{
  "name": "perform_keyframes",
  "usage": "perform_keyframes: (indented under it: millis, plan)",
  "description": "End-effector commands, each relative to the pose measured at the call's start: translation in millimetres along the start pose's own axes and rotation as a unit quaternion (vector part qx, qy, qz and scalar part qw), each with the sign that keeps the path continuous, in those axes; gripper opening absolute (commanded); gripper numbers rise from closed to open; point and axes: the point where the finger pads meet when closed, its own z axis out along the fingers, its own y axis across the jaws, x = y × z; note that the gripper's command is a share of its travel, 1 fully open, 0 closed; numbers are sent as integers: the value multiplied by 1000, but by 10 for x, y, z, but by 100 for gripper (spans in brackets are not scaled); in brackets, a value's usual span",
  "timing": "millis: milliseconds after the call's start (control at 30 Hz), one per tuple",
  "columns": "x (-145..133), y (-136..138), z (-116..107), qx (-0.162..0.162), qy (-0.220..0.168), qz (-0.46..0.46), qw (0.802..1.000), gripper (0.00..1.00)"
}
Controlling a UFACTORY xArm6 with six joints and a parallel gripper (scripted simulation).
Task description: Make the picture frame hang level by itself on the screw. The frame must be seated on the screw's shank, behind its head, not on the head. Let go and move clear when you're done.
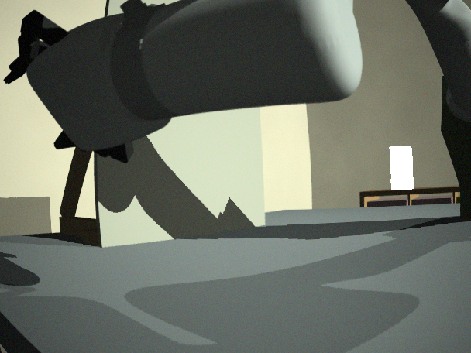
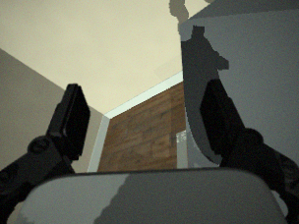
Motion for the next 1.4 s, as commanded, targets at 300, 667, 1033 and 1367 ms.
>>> perform_keyframes:
  millis: [300,667,1033,1367]
  plan:
    - [39,-10,60,7,2,-13,1000,100]
    - [44,-10,66,8,2,-15,1000,100]
    - [340,21,458,51,14,-129,990,100]
    - [896,134,957,102,38,-326,939,100]
